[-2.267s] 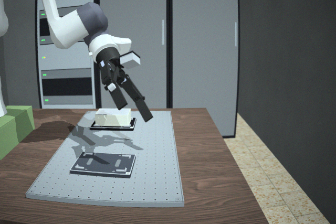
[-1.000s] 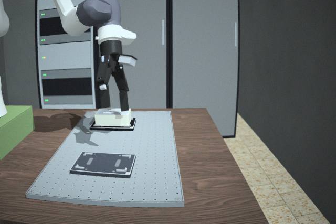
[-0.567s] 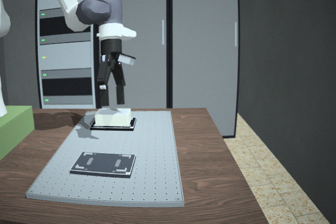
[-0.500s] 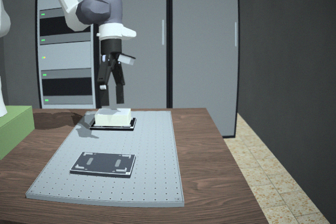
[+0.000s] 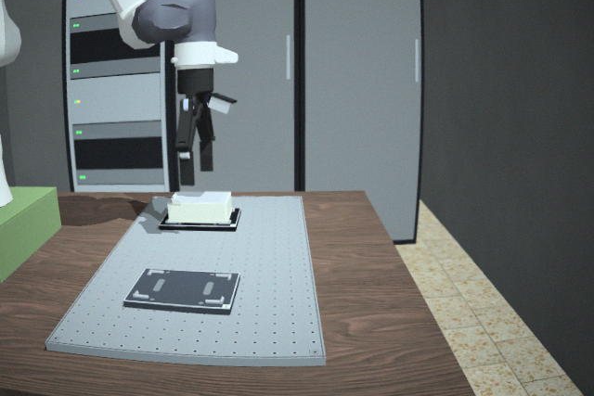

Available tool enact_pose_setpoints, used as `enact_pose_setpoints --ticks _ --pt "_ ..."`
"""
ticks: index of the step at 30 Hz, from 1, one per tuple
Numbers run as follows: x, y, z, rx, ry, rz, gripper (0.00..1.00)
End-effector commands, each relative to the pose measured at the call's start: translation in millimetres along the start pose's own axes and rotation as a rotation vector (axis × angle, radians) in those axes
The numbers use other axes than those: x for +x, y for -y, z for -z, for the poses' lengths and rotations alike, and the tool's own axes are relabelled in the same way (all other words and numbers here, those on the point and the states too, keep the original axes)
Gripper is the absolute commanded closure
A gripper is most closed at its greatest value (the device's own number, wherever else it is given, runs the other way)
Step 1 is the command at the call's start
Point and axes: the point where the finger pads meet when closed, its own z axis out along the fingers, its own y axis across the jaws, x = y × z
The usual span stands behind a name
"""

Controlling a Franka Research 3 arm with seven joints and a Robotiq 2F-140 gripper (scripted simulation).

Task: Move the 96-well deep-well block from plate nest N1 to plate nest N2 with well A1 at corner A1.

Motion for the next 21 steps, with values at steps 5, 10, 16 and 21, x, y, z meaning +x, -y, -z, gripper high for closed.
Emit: enact_pose_setpoints --ticks 5,10,16,21 --pt "-1.7 12.1 0.2 0.054 0.010 0.100 0.00" --pt "-1.9 12.5 0.3 0.056 0.011 0.101 0.00" --pt "-1.9 12.5 0.3 0.056 0.011 0.101 0.00" --pt "-1.9 12.5 0.3 0.056 0.011 0.101 0.00"
